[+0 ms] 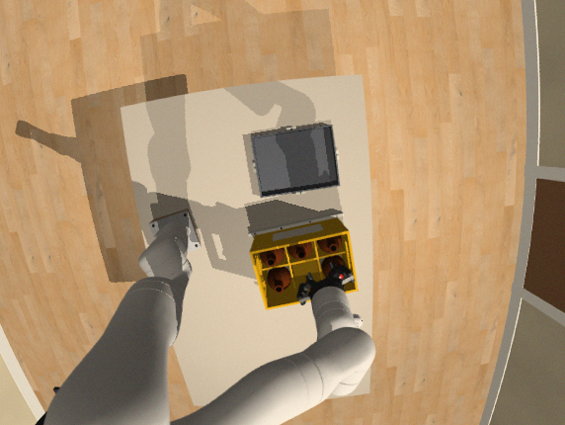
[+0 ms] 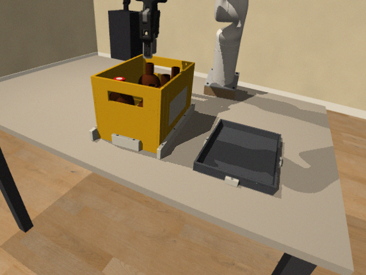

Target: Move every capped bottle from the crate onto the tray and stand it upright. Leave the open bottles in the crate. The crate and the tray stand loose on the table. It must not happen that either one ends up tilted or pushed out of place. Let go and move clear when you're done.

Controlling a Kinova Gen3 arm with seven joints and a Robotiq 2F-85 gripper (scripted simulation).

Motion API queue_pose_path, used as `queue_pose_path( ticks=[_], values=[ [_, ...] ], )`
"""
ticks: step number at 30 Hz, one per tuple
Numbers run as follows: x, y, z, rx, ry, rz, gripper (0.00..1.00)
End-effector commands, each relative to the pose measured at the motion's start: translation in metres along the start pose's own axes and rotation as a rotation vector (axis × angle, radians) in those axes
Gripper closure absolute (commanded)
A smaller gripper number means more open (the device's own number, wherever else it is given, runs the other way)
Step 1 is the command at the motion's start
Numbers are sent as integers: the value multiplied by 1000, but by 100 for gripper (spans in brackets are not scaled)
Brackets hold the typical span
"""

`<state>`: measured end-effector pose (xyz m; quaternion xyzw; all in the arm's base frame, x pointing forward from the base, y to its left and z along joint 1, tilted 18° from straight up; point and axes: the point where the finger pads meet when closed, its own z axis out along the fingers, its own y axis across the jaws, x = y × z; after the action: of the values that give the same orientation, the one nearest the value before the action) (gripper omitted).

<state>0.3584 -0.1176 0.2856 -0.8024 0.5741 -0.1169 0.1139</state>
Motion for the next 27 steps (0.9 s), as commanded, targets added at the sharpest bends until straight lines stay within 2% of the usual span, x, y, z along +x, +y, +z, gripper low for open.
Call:
queue_pose_path(
  ticks=[1, 9, 11, 12, 27],
  values=[
    [11, -3, 3, -11, 5, -19, 40],
    [35, -13, 5, -13, 3, -121, 40],
    [35, -13, 5, -13, 3, -121, 40],
    [33, -17, 2, 3, 2, -141, 40],
    [73, -30, 9, -8, 1, -320, 40]
  ],
)
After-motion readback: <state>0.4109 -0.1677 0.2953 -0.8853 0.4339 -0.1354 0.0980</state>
